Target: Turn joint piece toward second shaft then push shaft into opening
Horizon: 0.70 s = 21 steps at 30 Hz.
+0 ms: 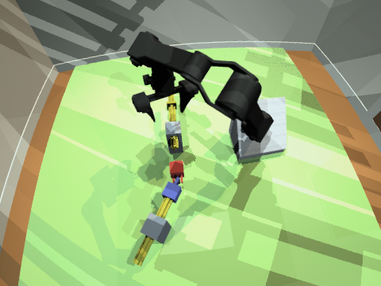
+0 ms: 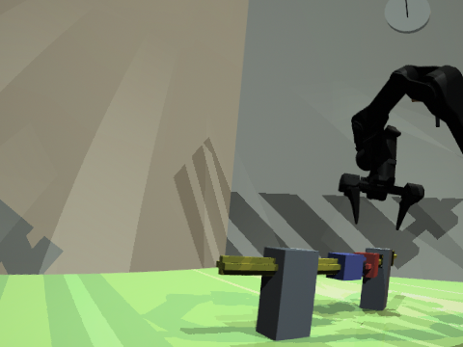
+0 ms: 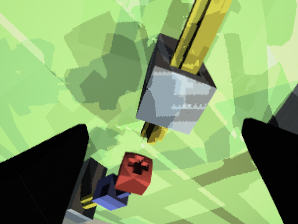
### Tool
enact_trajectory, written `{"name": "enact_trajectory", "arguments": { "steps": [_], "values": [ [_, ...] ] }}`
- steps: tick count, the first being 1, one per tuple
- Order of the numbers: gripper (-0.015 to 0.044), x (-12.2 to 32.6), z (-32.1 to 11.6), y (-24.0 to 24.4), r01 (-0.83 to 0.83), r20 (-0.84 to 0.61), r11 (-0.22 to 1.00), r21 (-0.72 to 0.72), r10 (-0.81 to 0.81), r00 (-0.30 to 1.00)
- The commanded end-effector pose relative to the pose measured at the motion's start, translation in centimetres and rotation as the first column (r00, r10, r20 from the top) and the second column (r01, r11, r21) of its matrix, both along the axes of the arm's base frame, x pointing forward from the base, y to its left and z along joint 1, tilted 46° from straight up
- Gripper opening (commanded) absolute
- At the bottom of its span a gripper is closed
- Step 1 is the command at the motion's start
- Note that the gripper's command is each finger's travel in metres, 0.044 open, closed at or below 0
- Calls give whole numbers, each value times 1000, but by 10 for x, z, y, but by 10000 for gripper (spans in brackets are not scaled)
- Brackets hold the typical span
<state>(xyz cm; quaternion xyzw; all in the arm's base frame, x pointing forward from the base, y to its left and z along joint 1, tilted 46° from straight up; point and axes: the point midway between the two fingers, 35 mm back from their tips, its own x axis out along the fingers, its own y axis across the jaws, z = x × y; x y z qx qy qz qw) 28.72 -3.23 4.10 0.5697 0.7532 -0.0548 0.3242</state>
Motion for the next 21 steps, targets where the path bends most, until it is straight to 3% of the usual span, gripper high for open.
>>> {"name": "enact_trajectory", "arguments": {
  "steps": [1,11,21],
  "values": [
    [440,4,-14,-15,-83,122,997,-11,83,989],
    [440,11,-48,-49,-274,383,959,-71,280,880],
    [440,13,-84,-84,-446,584,877,-176,458,670]
  ]
}}
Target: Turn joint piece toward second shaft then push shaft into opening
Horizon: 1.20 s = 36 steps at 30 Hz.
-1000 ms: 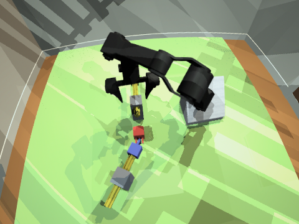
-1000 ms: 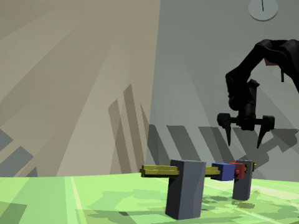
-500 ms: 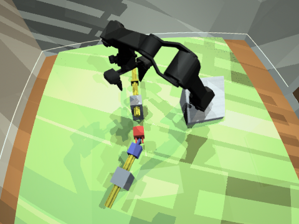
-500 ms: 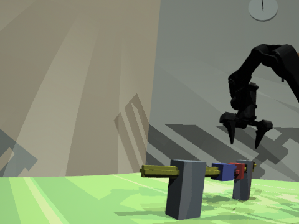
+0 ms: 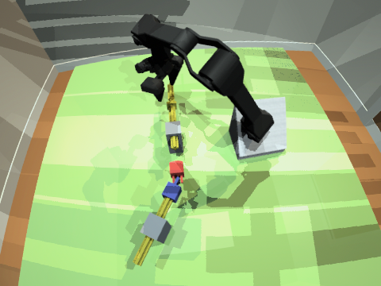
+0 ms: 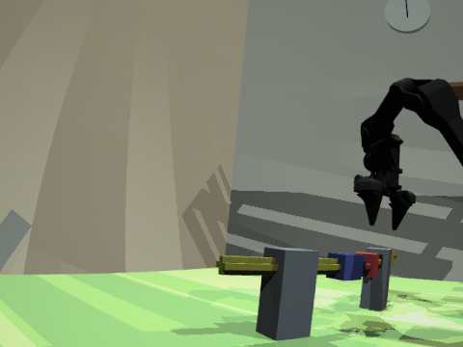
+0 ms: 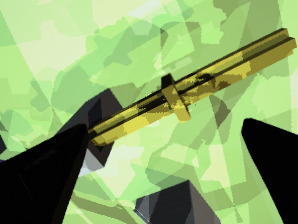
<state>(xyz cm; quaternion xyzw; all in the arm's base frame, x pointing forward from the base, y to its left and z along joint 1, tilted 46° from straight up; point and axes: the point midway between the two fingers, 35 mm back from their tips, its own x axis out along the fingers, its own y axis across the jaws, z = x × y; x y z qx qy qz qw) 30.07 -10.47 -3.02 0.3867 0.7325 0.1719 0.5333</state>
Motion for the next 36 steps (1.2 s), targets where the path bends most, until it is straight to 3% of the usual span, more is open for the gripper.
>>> {"name": "enact_trajectory", "arguments": {
  "steps": [1,11,19,36],
  "values": [
    [440,0,-17,-15,-100,109,995,-12,101,989],
    [440,-4,-54,-49,-317,332,946,-72,323,886],
    [440,-4,-56,-51,-328,341,942,-77,334,879],
    [440,-7,-75,-35,41,-33,995,-93,-44,998]
  ]
}}
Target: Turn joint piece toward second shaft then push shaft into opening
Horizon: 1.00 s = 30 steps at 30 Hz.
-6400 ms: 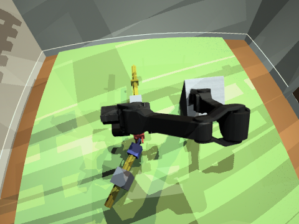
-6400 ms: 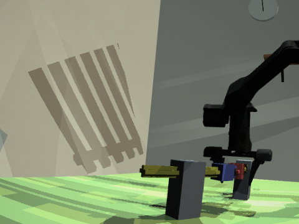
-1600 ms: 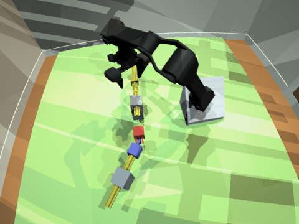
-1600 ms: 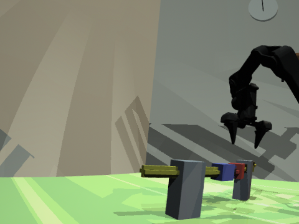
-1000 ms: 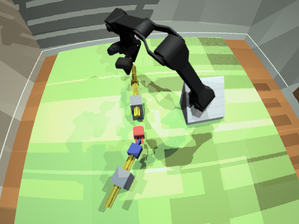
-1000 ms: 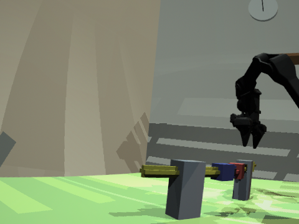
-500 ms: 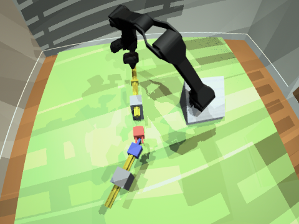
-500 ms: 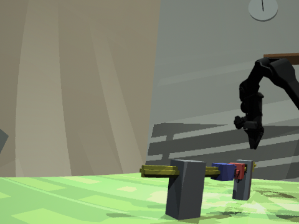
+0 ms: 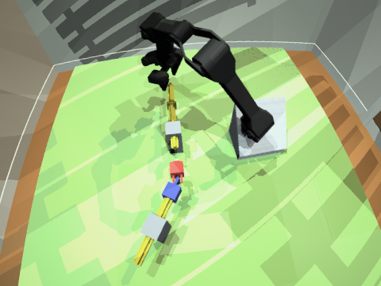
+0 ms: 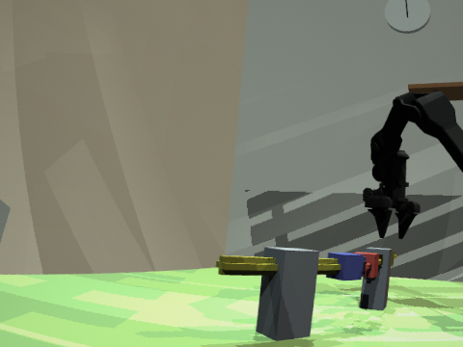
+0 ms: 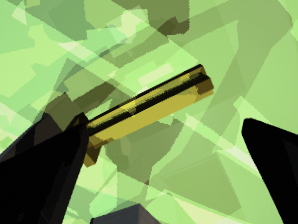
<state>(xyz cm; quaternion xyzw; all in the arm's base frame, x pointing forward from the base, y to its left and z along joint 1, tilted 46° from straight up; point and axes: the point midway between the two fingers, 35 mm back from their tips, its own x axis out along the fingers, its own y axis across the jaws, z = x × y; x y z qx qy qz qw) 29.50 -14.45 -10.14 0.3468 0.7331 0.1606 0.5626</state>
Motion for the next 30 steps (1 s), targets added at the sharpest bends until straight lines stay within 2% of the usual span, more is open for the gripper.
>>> {"name": "enact_trajectory", "arguments": {
  "steps": [1,14,30],
  "values": [
    [440,-1,-5,6,107,-101,994,-19,-108,989],
    [440,-4,-19,19,392,-367,908,-145,-418,831],
    [440,-9,-35,35,608,-570,701,-373,-690,446]
  ]
}}
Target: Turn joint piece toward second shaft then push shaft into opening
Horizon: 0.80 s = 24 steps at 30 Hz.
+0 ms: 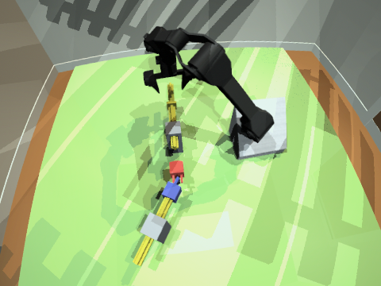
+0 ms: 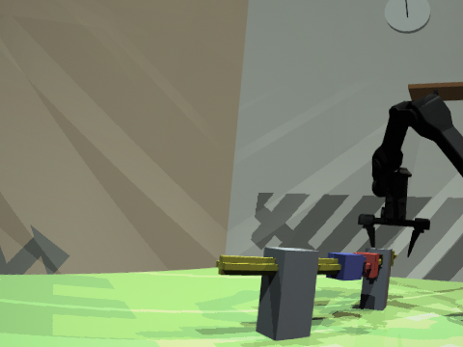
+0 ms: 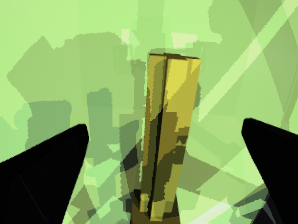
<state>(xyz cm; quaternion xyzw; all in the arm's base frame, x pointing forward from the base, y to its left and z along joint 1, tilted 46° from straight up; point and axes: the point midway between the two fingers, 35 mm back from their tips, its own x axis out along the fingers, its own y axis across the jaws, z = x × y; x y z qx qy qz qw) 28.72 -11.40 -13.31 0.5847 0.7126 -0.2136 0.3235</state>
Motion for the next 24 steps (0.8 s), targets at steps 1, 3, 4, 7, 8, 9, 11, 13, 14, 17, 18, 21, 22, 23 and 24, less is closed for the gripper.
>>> {"name": "enact_trajectory", "arguments": {
  "steps": [1,3,4,7,8,9,11,13,14,17,18,21,22,23,24],
  "values": [
    [440,-2,-3,5,73,-70,997,-8,-74,995],
    [440,-2,-3,5,73,-70,997,-8,-74,995],
    [440,-2,-3,5,73,-70,997,-8,-74,995],
    [440,-2,-3,5,73,-70,997,-8,-74,995],
    [440,-2,-4,5,73,-70,997,-8,-74,995],
    [440,-2,-5,6,73,-70,997,-9,-74,995],
    [440,-2,-7,9,73,-70,997,-9,-74,995],
    [440,-2,-9,11,73,-70,997,-9,-74,995],
    [440,-2,-11,12,73,-70,997,-9,-74,995],
    [440,-2,-14,16,73,-70,997,-8,-74,995],
    [440,-3,-15,17,73,-70,997,-8,-74,995],
    [440,-3,-18,21,73,-70,997,-8,-74,995],
    [440,-3,-19,22,73,-70,997,-8,-74,995],
    [440,-3,-20,23,73,-70,997,-8,-74,995],
    [440,-4,-22,24,73,-70,997,-8,-74,995]
  ]
}}
